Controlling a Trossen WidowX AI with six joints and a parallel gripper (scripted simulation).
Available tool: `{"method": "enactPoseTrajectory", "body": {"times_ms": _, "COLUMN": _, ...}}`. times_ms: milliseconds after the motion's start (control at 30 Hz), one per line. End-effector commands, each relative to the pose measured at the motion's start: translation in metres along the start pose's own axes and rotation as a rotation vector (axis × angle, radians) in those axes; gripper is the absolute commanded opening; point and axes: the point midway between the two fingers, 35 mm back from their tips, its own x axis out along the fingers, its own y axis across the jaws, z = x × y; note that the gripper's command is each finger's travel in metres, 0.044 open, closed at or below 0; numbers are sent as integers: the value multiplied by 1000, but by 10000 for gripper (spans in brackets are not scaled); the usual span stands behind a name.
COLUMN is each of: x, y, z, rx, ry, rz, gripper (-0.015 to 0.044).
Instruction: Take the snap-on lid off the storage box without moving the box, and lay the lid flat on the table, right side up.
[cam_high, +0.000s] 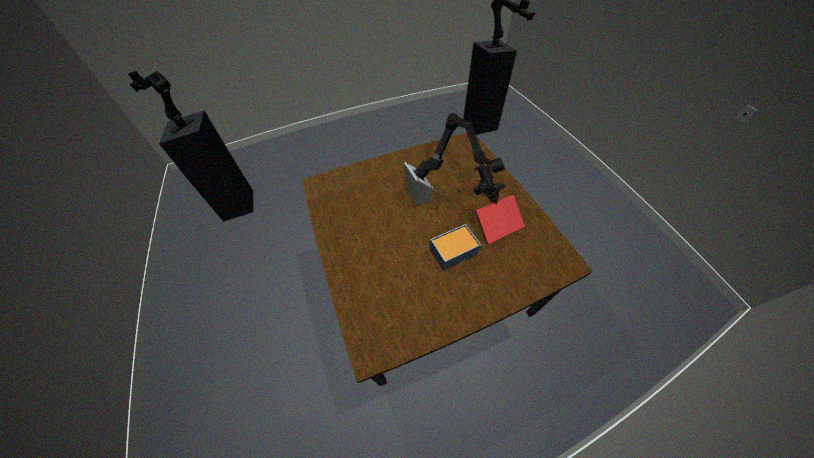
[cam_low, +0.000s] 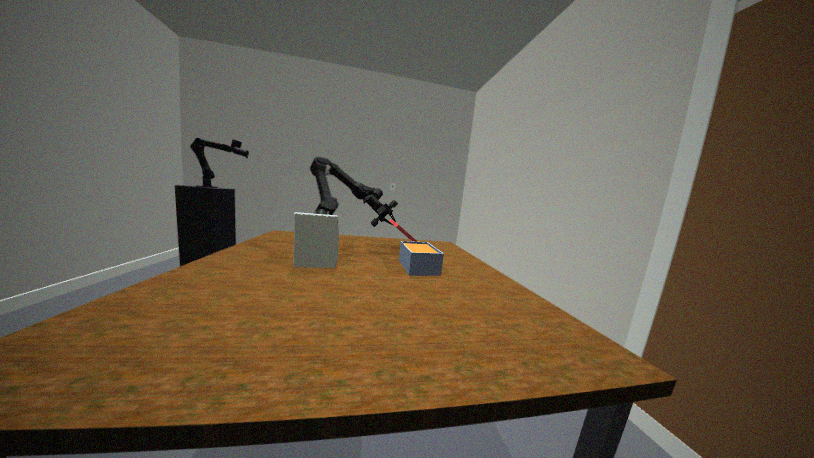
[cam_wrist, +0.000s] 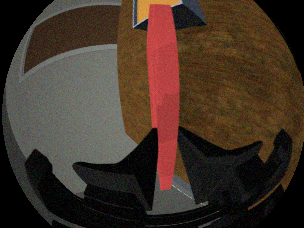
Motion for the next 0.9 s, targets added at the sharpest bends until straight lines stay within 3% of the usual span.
{"method": "enactPoseTrajectory", "body": {"times_ms": 0, "x": 2, "y": 0, "z": 1, "rx": 5, "ry": -3, "rz": 12, "gripper": 0}}
{"method": "enactPoseTrajectory", "body": {"times_ms": 867, "x": 15, "y": -16, "z": 1, "rx": 6, "ry": -3, "rz": 12, "gripper": 0}}
